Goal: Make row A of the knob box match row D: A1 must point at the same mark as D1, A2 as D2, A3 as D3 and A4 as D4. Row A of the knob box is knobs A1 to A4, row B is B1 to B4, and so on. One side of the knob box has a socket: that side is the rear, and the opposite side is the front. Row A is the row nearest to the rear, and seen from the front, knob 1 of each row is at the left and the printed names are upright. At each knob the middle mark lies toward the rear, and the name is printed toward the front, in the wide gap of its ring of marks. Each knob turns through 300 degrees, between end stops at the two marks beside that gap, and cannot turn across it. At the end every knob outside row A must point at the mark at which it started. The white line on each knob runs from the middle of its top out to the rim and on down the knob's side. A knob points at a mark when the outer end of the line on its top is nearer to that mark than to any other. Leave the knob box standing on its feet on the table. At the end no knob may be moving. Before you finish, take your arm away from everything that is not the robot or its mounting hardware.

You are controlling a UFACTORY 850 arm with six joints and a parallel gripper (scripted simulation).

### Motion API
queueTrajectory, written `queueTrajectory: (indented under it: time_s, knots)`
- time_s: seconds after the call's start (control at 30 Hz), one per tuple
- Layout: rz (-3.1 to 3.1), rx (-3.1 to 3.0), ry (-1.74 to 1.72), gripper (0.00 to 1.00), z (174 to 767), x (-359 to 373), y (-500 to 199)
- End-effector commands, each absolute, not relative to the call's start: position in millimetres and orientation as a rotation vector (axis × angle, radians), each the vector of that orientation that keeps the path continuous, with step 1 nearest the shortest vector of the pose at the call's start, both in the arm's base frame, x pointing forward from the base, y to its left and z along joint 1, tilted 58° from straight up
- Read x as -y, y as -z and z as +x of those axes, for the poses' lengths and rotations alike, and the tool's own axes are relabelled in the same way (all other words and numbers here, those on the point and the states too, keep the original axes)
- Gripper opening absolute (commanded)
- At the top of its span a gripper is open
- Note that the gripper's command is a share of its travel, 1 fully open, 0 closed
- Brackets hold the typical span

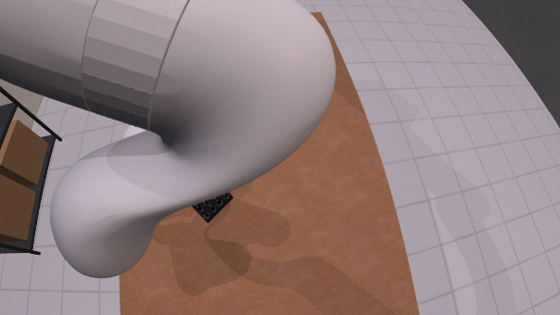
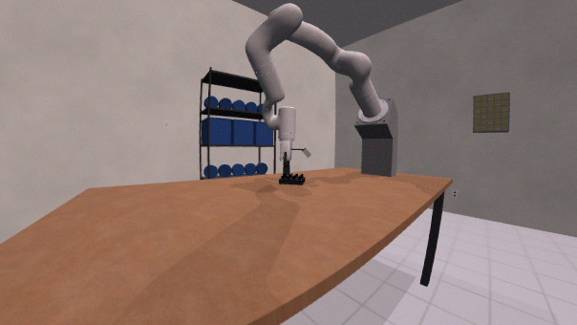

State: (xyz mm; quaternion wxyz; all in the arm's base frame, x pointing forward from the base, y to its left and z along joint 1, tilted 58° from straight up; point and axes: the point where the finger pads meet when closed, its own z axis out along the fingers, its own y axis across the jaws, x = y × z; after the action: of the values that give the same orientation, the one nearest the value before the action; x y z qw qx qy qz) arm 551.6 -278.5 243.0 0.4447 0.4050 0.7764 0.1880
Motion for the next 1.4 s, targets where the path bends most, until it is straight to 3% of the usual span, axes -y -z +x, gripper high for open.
queueTrajectory:
  time_s: [0.0,1.37]
  knots:
    - [0.924,-1.954,-0.419,0.08,551.5,278.7,-243.3]
    - [0.047,-2.133,0.072,0.08,551.5,278.7,-243.3]
